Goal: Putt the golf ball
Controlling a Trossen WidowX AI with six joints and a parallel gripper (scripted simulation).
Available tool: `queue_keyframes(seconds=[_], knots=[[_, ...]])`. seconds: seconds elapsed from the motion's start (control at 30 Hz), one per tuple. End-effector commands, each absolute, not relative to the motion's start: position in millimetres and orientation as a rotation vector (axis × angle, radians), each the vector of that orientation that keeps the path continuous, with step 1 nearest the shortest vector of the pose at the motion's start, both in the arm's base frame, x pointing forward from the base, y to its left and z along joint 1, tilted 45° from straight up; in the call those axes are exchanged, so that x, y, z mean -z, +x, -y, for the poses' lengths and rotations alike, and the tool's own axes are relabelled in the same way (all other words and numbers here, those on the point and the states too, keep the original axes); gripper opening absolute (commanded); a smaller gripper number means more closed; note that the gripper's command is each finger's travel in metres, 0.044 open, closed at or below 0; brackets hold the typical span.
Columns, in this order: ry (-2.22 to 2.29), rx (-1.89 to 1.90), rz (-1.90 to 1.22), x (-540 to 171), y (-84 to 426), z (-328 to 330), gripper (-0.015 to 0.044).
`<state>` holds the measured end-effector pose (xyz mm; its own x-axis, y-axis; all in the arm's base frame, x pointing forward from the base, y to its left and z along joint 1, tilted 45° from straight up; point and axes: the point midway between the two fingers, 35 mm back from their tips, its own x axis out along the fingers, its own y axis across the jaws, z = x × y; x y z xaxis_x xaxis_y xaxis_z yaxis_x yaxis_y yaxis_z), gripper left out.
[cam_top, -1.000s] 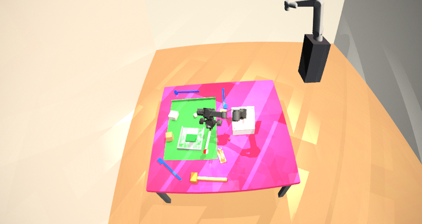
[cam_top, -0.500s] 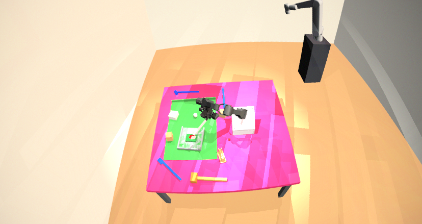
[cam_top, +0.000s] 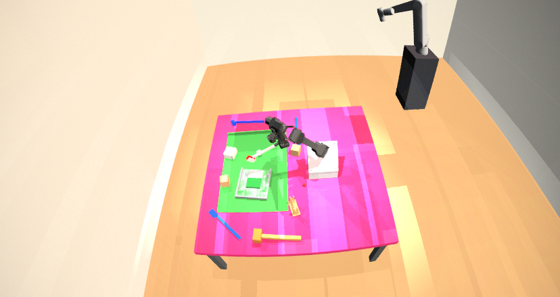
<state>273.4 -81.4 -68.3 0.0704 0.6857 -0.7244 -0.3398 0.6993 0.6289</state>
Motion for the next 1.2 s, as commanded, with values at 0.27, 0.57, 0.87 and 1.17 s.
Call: queue_keyframes(seconds=[0.27,0.57,0.87,1.17], knots=[[0.639,-0.535,-1.455,121.1,234.4,132.8,0.0],[0.704,-0.486,-1.486,134.5,224.2,137.9,0.0],[0.705,-0.488,-1.485,160.8,225.8,111.8,0.0],[0.705,-0.488,-1.485,167.0,226.4,106.0,0.0]])
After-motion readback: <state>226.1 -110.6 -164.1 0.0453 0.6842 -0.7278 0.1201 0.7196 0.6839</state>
